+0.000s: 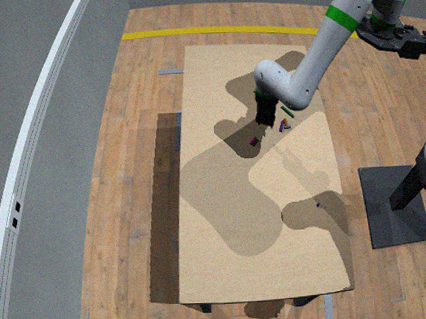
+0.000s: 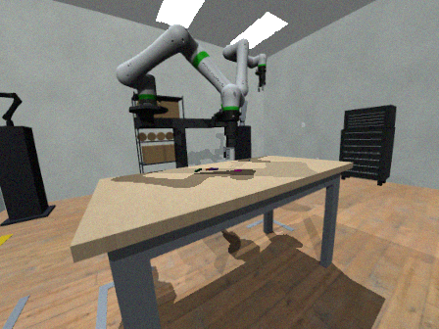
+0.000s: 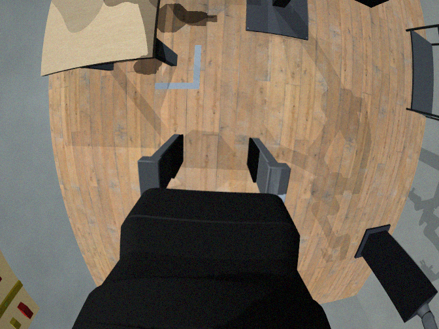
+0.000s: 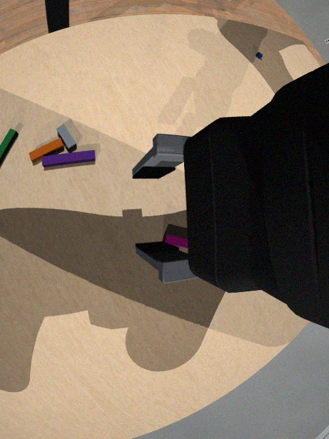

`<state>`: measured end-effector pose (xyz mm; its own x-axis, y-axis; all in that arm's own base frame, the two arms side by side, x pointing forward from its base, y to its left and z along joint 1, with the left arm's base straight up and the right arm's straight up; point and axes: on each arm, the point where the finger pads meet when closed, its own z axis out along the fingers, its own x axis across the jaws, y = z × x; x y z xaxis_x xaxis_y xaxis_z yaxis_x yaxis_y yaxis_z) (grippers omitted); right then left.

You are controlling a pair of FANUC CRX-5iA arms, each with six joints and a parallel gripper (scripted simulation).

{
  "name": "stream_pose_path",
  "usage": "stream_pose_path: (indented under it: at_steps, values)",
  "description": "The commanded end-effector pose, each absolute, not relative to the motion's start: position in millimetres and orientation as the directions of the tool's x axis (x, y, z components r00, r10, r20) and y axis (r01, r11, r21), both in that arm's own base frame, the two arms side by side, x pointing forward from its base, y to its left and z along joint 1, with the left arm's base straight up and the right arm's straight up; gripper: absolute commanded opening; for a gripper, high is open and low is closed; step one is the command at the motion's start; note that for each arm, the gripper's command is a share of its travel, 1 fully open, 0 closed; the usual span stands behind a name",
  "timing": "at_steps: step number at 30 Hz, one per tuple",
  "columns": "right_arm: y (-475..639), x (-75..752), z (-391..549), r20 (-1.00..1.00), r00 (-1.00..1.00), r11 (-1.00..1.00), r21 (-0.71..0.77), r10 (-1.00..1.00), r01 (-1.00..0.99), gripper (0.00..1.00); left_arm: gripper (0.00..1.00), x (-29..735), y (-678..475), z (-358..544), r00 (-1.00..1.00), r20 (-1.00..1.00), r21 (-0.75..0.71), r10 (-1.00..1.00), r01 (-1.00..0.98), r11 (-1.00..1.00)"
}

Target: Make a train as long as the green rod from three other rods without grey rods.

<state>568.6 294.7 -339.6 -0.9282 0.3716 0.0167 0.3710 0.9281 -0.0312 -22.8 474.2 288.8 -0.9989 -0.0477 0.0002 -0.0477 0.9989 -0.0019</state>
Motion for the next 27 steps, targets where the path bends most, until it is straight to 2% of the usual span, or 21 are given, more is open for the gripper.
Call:
stream_pose_path:
  at_steps: [1, 13, 18, 19, 27]
  values:
    - [279.0, 548.8, -341.9, -0.001, -0.958, 0.958, 0.001, 0.288, 0.288, 1.00, 1.00, -22.6, 474.5, 289.7, -0.999, 0.000, 0.000, -0.048, -0.048, 0.999]
    - [211.7, 468.2, -341.9, -0.001, -1.000, 1.000, 0.000, 0.010, 0.010, 1.00, 1.00, -22.6, 474.5, 289.7, -0.999, 0.000, 0.000, -0.048, -0.048, 0.999]
    - [207.5, 463.2, -341.3, -0.001, -1.000, 1.000, 0.000, -0.006, -0.006, 1.00, 1.00, -22.6, 474.5, 289.7, -0.999, 0.000, 0.000, -0.048, -0.048, 0.999]
    - [207.5, 463.2, -341.3, -0.001, -1.000, 1.000, 0.000, -0.006, -0.006, 0.54, 1.00, -22.6, 474.5, 289.7, -0.999, 0.000, 0.000, -0.048, -0.048, 0.999]
    - [207.5, 463.2, -341.3, -0.001, -1.000, 1.000, 0.000, -0.006, -0.006, 0.54, 1.00, -22.6, 474.5, 289.7, -0.999, 0.000, 0.000, -0.048, -0.048, 0.999]
